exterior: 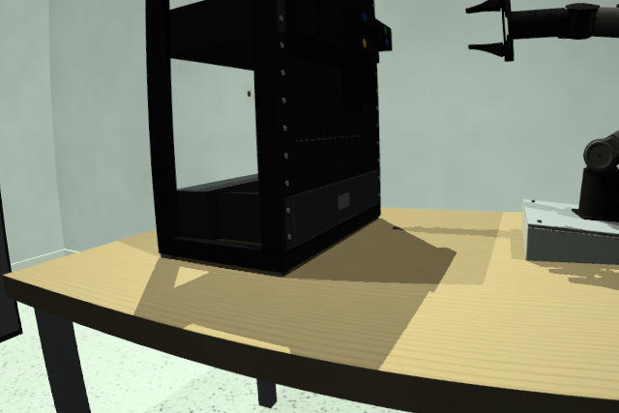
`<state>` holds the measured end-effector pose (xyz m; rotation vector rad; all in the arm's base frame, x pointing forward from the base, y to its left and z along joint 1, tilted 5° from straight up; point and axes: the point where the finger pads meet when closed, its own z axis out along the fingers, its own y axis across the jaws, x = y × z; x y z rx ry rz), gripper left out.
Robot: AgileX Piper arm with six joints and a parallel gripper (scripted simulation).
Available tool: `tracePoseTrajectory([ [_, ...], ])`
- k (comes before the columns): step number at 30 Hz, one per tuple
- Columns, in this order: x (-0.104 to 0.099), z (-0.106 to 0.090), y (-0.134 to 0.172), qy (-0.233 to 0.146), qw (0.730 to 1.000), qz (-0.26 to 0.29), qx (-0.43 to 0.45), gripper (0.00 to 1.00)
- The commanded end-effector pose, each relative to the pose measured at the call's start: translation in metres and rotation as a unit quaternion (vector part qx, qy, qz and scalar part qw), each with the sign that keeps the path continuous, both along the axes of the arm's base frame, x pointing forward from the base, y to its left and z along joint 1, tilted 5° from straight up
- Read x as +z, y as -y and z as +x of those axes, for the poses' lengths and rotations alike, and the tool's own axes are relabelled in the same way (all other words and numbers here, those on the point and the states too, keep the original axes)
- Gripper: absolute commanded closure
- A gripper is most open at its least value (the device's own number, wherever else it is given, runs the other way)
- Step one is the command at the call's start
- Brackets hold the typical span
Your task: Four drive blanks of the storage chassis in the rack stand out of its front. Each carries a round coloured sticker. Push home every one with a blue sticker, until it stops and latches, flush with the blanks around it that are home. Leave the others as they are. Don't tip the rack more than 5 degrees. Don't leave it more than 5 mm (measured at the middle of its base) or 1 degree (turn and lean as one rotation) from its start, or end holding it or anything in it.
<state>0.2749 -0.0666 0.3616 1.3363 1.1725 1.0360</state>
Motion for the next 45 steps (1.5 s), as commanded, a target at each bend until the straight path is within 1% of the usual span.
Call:
tracePoseTrajectory([
  [1, 0.002, 0.002, 0.003, 0.002, 1.000, 0.005, -0.007, 0.00],
  [10, 0.006, 0.004, 0.010, 0.010, 1.000, 0.017, -0.022, 0.00],
  [34, 0.006, 0.004, 0.010, 0.011, 1.000, 0.018, -0.023, 0.00],
  [45, -0.011, 0.009, -0.002, 0.010, 1.000, 0.018, -0.023, 0.00],
])
